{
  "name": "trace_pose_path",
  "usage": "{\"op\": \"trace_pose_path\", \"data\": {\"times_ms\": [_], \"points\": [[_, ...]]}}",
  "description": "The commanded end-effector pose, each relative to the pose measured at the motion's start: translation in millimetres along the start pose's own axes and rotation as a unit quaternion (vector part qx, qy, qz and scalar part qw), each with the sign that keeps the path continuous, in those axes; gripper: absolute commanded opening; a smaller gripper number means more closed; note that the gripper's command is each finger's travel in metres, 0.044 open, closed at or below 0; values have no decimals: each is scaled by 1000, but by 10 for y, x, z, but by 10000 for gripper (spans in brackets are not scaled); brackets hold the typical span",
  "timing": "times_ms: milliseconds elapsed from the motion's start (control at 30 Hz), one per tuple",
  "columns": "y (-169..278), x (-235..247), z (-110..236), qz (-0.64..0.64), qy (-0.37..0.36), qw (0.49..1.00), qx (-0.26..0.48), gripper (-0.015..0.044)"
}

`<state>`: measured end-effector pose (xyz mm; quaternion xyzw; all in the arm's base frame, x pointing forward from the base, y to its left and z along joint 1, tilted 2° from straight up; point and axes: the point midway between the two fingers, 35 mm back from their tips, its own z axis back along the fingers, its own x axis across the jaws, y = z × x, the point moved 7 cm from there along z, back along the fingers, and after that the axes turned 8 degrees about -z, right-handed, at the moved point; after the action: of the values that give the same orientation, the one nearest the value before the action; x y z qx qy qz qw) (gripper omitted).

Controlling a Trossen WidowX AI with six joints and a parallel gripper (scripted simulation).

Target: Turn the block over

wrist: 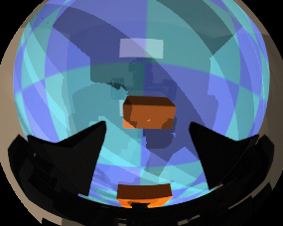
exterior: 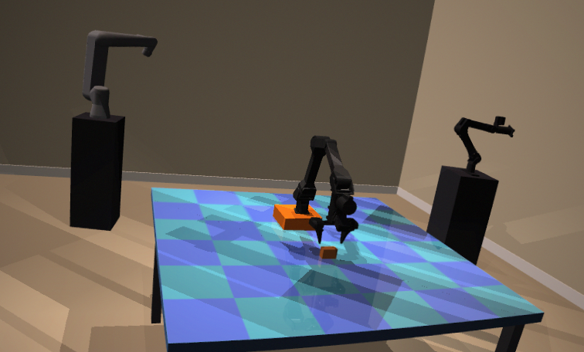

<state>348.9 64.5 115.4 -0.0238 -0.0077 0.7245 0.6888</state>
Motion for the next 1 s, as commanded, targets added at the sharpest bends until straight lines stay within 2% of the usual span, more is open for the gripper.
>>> {"op": "trace_pose_path", "data": {"times_ms": [0,633,833,967], "points": [[-1,-4,-64,-1,2,1000,-1,440],[2,-6,-350,-1,2,1000,-1,440],[2,-6,-350,-1,2,1000,-1,282],[2,-6,-350,-1,2,1000,-1,256]]}}
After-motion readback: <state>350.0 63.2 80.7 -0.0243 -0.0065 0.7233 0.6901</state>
